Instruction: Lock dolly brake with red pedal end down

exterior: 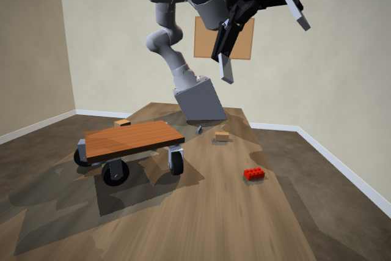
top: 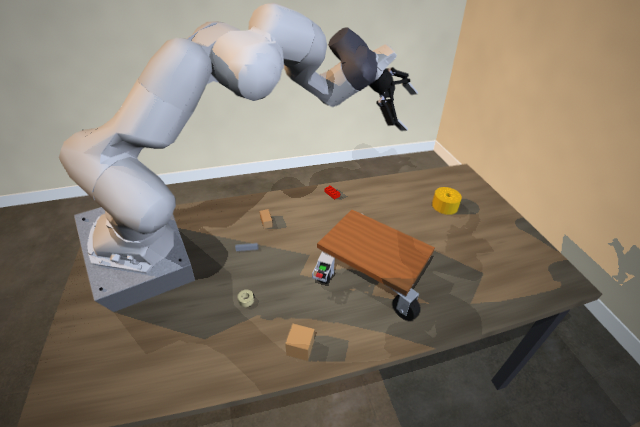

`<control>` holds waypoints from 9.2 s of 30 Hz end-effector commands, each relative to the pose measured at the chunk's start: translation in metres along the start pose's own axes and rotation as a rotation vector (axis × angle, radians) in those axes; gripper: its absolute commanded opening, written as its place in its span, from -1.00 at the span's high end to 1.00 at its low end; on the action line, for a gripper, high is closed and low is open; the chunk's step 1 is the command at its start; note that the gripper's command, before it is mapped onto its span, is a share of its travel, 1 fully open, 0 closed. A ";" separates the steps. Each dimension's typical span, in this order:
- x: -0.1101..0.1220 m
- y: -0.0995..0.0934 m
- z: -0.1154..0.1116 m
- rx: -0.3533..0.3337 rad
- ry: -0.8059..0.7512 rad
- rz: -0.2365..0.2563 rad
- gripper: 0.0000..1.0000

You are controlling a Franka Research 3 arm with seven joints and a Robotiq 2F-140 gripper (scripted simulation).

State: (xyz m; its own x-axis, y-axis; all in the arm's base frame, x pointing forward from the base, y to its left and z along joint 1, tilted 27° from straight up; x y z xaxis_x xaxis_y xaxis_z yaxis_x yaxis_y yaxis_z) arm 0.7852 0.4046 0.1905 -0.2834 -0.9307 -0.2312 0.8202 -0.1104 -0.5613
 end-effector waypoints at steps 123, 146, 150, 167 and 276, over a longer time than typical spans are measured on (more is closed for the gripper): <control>0.523 -0.206 -0.033 -0.405 0.482 -0.751 1.00; 0.536 -0.193 -0.041 -0.243 1.167 -0.888 1.00; 0.536 -0.194 -0.041 -0.205 1.286 -0.903 1.00; 0.538 -0.195 -0.041 -0.024 1.738 -0.948 1.00; 0.572 -0.146 -0.081 0.802 2.679 -0.860 1.00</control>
State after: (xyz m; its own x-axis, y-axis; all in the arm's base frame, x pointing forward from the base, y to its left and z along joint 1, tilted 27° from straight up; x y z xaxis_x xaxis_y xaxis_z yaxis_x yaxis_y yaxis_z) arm 0.4627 -0.0844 0.0762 0.4093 0.8481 -0.3365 0.1618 -0.4305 -0.8880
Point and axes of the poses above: the point where the finger pads meet when closed, its own y axis out along the fingers, its own x axis across the jaws, z = x × y, the point moved 4 cm from there along -y, back along the fingers, and after that the axes turned 7 degrees about -y, right-handed, at the moved point
